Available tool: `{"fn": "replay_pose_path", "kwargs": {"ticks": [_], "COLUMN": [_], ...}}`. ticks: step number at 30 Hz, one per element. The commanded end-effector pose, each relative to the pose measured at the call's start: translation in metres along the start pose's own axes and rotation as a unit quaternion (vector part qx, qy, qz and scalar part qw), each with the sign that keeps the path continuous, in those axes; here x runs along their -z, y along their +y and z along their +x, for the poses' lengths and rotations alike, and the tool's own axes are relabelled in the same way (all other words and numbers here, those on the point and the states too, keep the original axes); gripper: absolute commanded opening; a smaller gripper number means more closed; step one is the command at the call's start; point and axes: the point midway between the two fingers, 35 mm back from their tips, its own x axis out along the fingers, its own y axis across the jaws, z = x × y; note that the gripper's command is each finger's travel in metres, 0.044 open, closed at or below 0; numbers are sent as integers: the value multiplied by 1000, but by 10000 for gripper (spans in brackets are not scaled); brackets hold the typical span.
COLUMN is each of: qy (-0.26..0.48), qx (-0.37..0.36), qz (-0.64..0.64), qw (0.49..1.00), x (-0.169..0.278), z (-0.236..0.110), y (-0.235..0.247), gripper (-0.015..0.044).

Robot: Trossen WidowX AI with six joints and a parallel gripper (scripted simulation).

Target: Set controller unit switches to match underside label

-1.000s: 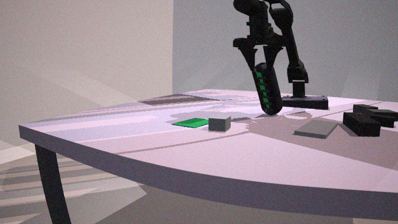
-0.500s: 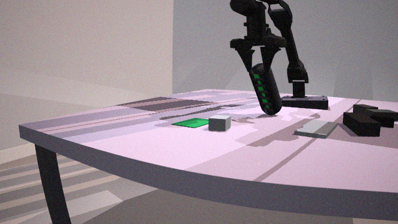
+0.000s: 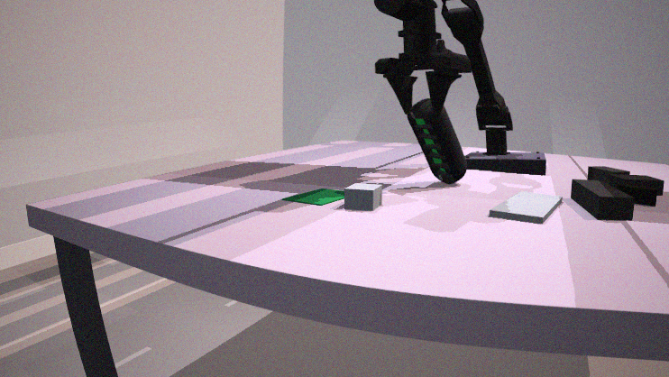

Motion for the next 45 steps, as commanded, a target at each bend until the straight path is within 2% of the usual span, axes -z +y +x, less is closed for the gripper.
{"fn": "replay_pose_path", "kwargs": {"ticks": [1,45], "qy": [-8,-7], "qx": [-6,-6], "qz": [-2,-2], "qw": [1000,1000], "x": [3,30], "z": [8,30], "y": [1,1], "gripper": [335,336]}}
